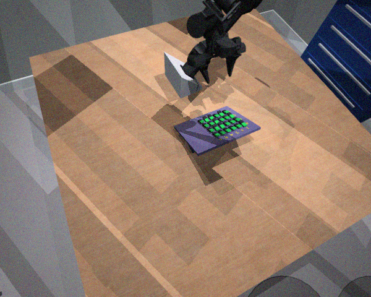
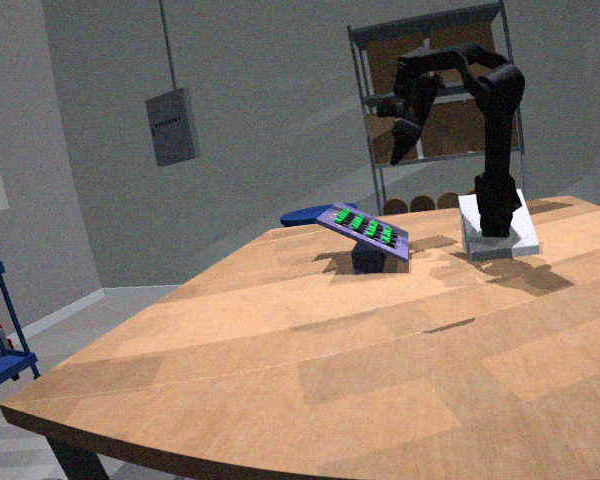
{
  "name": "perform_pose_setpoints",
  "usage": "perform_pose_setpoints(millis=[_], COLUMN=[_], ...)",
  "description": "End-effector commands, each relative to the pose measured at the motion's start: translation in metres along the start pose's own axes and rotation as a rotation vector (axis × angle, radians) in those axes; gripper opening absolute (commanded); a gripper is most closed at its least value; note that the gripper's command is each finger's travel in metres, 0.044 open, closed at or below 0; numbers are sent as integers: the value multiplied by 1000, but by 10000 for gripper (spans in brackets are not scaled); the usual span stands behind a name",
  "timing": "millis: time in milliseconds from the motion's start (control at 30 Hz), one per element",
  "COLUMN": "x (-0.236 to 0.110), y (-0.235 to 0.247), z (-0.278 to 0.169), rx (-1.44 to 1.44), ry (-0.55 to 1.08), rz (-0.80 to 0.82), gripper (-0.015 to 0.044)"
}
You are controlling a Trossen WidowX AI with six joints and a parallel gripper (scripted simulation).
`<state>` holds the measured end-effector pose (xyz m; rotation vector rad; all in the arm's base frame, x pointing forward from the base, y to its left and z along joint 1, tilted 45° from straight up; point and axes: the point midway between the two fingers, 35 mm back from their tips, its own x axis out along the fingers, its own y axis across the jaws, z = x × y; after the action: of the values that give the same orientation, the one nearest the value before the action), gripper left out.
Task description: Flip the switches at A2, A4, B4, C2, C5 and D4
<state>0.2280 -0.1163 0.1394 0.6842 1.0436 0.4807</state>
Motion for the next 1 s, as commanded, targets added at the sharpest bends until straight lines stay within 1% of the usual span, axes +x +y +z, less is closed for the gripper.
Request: perform_pose_setpoints(millis=[0, 67, 167, 300, 333, 467, 567, 967], x=[2, 15, 49, 93, 99, 104, 133, 147], y=[0, 0, 6, 26, 29, 30, 31, 31], z=[1, 11, 35, 63, 66, 67, 68, 68], rx=[-1, -12, -29, -31, -31, -31, -32, -32], ry=[2, 13, 22, 17, 17, 19, 40, 41], rz=[-2, -18, -35, -13, -8, -6, -5, -4], gripper=[374, 321, 242, 137, 111, 6, 0, 0])
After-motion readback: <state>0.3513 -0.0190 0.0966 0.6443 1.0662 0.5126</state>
